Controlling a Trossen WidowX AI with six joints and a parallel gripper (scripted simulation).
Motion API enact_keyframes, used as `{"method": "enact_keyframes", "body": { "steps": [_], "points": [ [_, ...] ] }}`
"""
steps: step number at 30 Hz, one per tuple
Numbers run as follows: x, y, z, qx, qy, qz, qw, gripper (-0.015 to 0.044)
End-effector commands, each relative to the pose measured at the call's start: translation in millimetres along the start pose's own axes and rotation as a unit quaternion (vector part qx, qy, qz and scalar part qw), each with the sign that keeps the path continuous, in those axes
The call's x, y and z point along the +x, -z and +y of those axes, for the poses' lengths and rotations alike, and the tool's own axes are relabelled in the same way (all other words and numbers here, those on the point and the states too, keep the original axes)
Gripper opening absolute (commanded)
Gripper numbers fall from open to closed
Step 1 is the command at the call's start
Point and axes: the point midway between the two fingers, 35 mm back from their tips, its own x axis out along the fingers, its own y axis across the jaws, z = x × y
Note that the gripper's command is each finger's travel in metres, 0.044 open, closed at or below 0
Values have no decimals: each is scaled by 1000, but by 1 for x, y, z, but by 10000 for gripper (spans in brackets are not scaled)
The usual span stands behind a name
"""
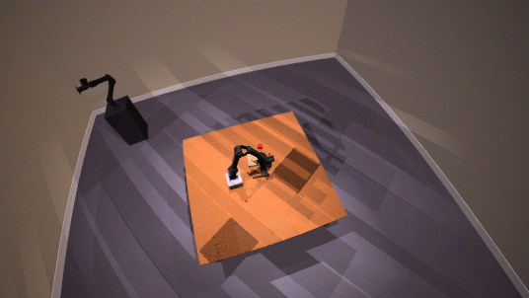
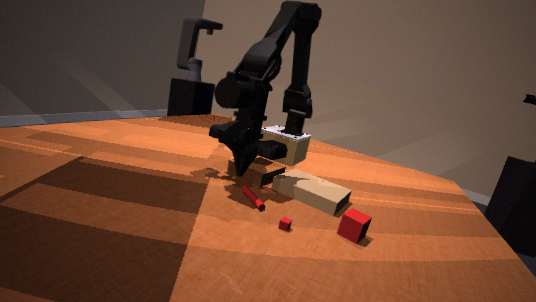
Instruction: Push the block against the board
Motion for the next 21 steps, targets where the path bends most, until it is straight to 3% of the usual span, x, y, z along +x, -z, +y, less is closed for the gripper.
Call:
{"method": "enact_keyframes", "body": {
  "steps": [1, 21],
  "points": [
    [2, 11, 0, 3, -1, 9, 1000, 0],
    [3, 26, 0, 3, -1, 10, 1000, 0]
  ]
}}
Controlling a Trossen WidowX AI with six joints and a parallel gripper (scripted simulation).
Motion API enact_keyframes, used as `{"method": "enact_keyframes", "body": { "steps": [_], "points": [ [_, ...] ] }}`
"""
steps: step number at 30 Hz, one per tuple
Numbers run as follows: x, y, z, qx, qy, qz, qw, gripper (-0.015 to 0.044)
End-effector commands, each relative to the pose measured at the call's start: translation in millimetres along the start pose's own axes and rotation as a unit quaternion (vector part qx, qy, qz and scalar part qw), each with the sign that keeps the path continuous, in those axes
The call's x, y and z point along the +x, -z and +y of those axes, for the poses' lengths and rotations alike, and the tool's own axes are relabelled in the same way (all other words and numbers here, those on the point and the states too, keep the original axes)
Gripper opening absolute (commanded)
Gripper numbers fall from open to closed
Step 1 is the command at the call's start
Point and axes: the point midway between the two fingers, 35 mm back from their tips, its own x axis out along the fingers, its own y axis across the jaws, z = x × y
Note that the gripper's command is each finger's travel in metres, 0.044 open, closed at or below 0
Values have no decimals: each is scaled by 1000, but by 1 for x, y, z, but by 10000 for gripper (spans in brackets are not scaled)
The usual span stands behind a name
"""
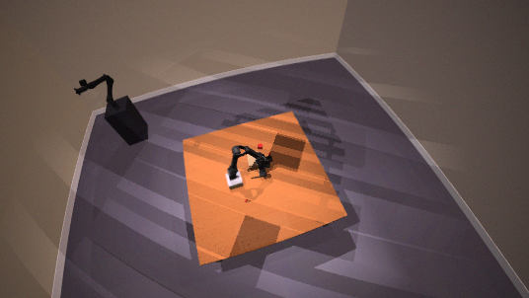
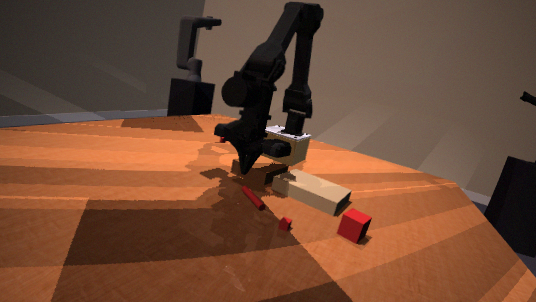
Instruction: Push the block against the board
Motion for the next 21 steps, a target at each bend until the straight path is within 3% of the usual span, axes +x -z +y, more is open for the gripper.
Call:
{"method": "enact_keyframes", "body": {
  "steps": [1, 21],
  "points": [
    [4, 9, 0, 3, 0, 14, 1000, 0],
    [4, -23, 0, 3, 0, 13, 1000, 0]
  ]
}}
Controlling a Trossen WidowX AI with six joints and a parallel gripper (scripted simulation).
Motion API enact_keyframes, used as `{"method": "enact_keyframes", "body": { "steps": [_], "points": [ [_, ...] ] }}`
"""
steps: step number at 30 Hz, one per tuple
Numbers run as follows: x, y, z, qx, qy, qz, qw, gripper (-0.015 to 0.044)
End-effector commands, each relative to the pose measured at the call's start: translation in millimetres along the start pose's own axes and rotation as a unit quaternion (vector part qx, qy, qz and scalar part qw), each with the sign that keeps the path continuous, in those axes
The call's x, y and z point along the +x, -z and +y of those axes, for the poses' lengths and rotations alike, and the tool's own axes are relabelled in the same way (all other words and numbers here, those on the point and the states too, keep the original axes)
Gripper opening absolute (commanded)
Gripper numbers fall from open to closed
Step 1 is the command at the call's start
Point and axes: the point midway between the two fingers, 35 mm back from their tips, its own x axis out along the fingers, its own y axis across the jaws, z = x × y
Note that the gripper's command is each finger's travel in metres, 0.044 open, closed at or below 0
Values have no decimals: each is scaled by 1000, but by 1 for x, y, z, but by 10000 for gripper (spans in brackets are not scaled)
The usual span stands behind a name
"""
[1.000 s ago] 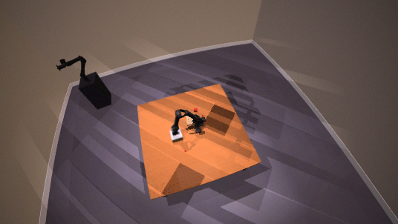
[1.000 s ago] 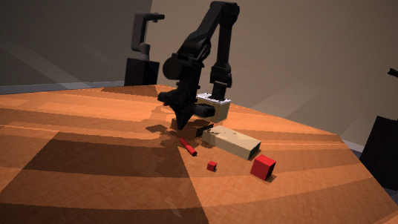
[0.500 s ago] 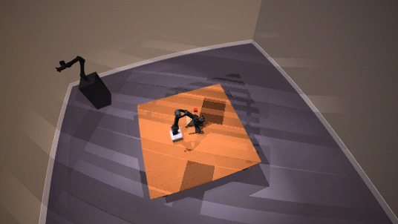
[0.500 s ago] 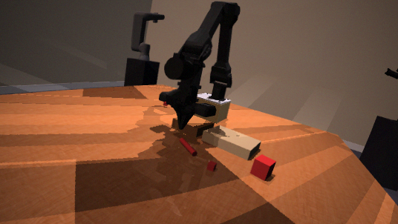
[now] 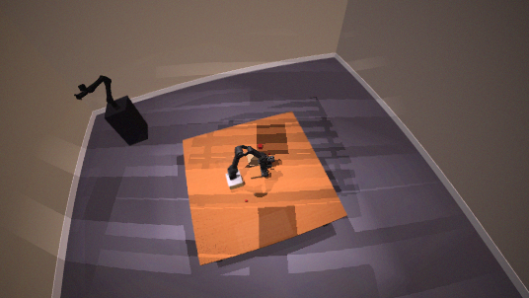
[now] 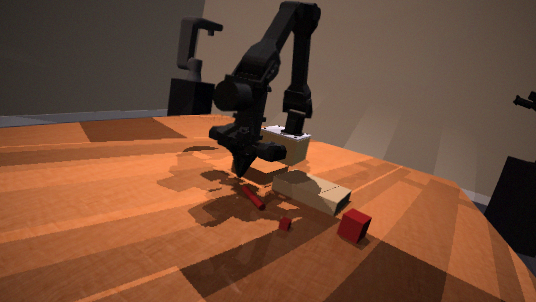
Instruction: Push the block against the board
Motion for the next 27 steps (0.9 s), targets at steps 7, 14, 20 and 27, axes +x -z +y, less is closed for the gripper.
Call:
{"method": "enact_keyframes", "body": {
  "steps": [7, 14, 20, 27],
  "points": [
    [-1, -19, 1, -2, -2, -1, 1000, 0],
    [0, -30, 1, -2, -2, -2, 1000, 0],
    [-43, -27, 0, -1, -2, -2, 1000, 0],
    [-56, -26, 0, -2, -2, -2, 1000, 0]
  ]
}}
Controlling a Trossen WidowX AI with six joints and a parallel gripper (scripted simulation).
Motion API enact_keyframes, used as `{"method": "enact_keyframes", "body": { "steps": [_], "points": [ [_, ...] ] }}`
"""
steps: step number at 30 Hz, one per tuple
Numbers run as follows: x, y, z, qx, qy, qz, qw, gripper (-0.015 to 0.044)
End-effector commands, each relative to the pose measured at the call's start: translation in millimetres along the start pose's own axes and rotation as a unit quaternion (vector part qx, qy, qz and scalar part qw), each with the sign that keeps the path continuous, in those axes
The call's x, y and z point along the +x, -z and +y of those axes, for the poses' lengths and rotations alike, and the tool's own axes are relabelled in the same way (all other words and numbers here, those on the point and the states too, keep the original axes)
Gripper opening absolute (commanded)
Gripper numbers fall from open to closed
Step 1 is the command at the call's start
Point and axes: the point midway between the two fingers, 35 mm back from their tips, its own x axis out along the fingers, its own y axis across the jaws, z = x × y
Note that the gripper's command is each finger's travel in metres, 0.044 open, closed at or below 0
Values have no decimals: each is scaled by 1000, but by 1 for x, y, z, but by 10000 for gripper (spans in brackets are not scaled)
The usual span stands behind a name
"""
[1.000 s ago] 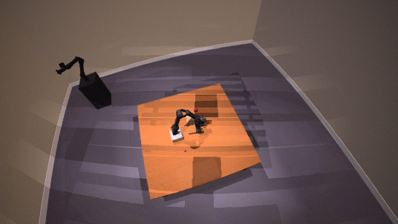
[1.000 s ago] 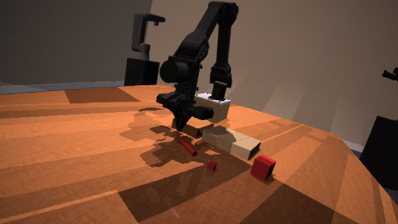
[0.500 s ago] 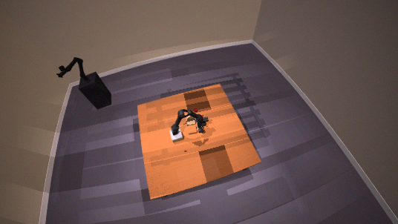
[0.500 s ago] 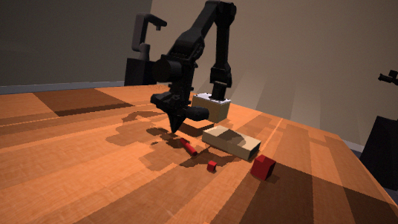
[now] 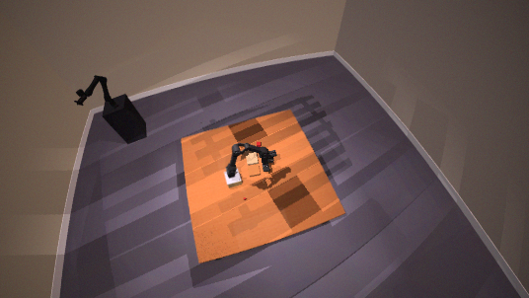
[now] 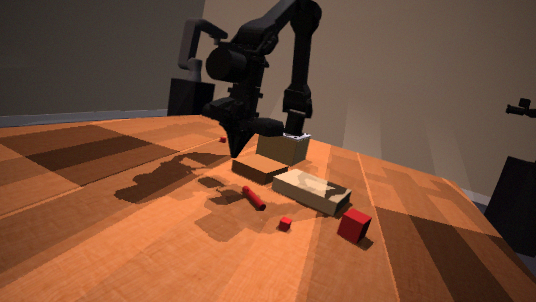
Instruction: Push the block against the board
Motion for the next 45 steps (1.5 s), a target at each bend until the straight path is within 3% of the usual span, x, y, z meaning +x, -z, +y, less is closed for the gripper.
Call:
{"method": "enact_keyframes", "body": {
  "steps": [1, 23, 45],
  "points": [
    [0, 0, 0, 3, 0, 0, 1000, 0],
    [-7, 46, -44, 351, 3, 5, 936, 0],
    [-5, 101, -78, 670, 9, 6, 742, 0]
  ]
}}
